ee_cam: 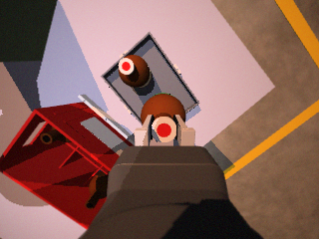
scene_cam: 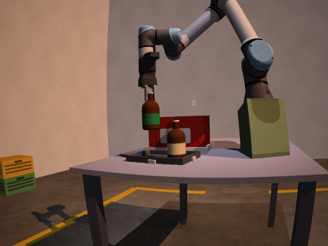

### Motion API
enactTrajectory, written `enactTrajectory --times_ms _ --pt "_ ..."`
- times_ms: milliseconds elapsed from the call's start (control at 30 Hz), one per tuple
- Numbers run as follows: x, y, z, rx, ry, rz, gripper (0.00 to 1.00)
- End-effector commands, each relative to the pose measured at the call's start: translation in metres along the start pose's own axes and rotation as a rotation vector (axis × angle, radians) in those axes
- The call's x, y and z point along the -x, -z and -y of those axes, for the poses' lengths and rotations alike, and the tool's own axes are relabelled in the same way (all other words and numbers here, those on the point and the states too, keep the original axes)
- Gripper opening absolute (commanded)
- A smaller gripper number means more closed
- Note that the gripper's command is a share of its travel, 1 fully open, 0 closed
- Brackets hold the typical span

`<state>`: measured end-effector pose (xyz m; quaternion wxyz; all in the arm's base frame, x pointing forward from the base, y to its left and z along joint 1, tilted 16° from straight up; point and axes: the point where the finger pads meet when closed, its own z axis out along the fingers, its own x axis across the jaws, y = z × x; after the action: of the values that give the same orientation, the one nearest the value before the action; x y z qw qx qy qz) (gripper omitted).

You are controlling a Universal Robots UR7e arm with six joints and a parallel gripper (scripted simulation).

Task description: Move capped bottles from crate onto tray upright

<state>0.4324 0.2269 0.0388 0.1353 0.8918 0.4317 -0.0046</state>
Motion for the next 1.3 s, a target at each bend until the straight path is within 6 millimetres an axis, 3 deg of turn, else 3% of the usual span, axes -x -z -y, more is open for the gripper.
enactTrajectory --times_ms 0,1267 --pt "0.000 -0.009 0.000 0.001 0.000 -0.002 0.00" --pt "0.000 -0.068 -0.001 0.001 0.000 -0.002 0.00"
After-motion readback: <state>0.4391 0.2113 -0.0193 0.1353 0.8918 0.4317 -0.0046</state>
